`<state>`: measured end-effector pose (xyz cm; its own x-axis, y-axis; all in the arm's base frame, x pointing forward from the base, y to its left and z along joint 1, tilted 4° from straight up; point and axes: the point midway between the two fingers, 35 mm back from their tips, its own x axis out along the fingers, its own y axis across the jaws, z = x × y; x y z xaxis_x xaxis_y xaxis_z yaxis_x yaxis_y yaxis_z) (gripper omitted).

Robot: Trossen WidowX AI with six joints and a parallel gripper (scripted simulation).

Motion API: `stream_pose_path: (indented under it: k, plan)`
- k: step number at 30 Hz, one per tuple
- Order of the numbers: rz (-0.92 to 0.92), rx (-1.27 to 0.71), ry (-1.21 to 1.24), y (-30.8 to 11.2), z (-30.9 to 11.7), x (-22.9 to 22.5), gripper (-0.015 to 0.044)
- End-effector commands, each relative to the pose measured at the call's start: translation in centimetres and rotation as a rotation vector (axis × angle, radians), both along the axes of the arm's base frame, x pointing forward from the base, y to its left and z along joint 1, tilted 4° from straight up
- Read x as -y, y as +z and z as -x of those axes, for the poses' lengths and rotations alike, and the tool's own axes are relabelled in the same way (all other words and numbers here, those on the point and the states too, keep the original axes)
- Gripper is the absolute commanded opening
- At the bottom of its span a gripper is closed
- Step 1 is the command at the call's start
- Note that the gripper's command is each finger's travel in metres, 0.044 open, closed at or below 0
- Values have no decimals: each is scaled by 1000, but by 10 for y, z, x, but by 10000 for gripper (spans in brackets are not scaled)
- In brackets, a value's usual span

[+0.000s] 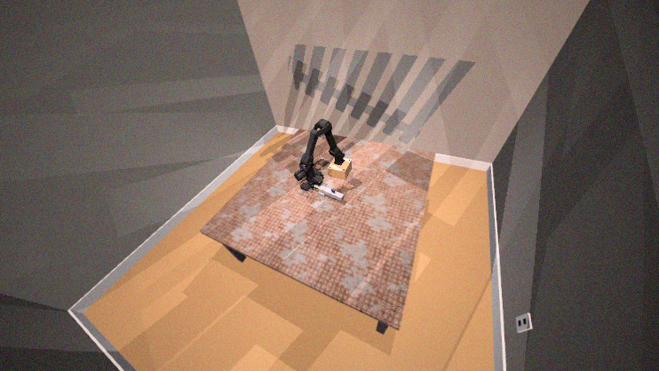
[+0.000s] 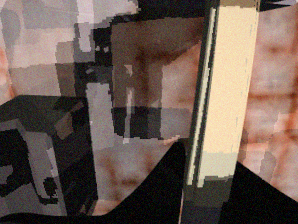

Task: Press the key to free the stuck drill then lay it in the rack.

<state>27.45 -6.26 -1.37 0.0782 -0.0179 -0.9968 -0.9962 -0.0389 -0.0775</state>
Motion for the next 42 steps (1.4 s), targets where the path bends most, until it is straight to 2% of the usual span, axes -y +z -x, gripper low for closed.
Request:
stream_pose_path:
  k: [1, 36, 42]
  plan:
    - [2, 6, 5, 2, -3, 6, 0]
    - [7, 6, 5, 9, -7, 58, 0]
    - [6, 6, 5, 11, -3, 56, 0]
